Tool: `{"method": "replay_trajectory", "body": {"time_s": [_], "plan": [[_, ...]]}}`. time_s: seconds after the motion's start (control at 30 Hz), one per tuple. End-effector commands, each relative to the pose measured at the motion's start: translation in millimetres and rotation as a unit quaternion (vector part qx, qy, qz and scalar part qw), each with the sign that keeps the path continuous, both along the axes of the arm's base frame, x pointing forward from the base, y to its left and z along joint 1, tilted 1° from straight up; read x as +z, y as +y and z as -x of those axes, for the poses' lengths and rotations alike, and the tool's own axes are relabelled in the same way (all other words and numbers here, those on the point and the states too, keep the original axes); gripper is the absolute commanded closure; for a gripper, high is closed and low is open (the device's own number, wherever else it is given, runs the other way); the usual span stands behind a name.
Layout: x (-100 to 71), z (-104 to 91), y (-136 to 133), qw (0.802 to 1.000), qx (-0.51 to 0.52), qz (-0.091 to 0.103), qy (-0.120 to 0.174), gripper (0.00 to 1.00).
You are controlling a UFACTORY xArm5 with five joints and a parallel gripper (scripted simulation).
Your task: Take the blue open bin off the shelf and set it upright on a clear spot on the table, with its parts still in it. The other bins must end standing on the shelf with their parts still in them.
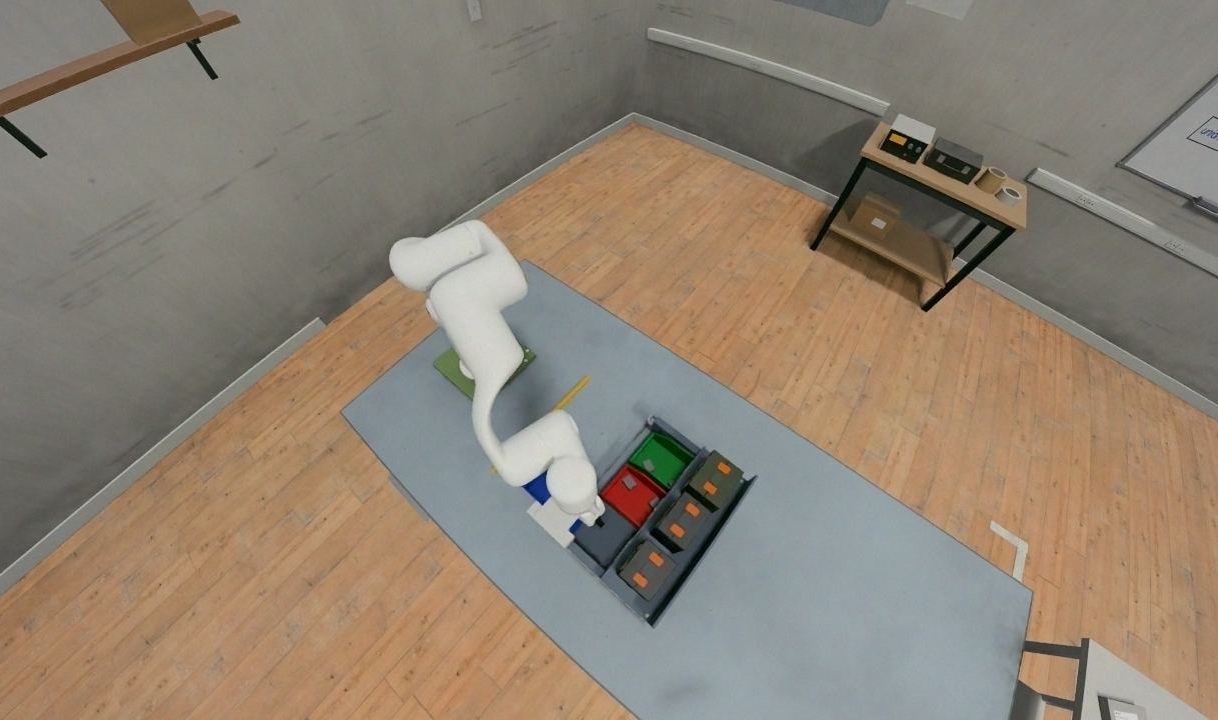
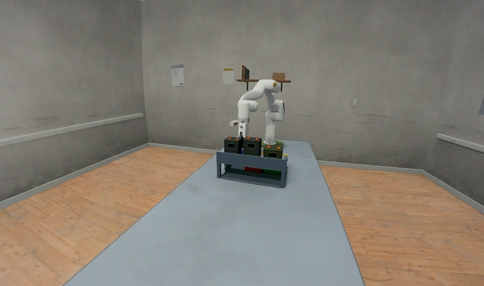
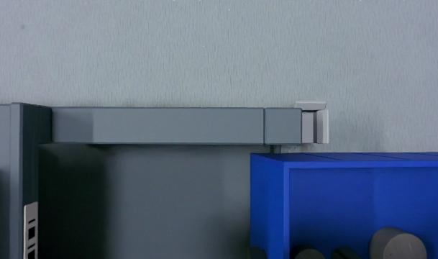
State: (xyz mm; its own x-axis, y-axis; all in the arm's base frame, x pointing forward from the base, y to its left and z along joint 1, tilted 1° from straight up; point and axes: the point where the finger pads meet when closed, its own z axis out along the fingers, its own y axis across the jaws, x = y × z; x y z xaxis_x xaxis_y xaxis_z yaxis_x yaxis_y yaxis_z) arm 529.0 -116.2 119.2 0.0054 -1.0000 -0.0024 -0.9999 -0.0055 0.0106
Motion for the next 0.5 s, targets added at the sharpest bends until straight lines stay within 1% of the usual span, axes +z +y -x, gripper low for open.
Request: {"method": "replay_trajectory", "body": {"time_s": [0.0,0.47], "plan": [[-0.1,-1.4,-0.3,1.000,0.000,-0.004,-0.004,0.66],[-7.6,-1.4,-0.2,1.000,0.000,-0.004,-0.004,0.66]]}}
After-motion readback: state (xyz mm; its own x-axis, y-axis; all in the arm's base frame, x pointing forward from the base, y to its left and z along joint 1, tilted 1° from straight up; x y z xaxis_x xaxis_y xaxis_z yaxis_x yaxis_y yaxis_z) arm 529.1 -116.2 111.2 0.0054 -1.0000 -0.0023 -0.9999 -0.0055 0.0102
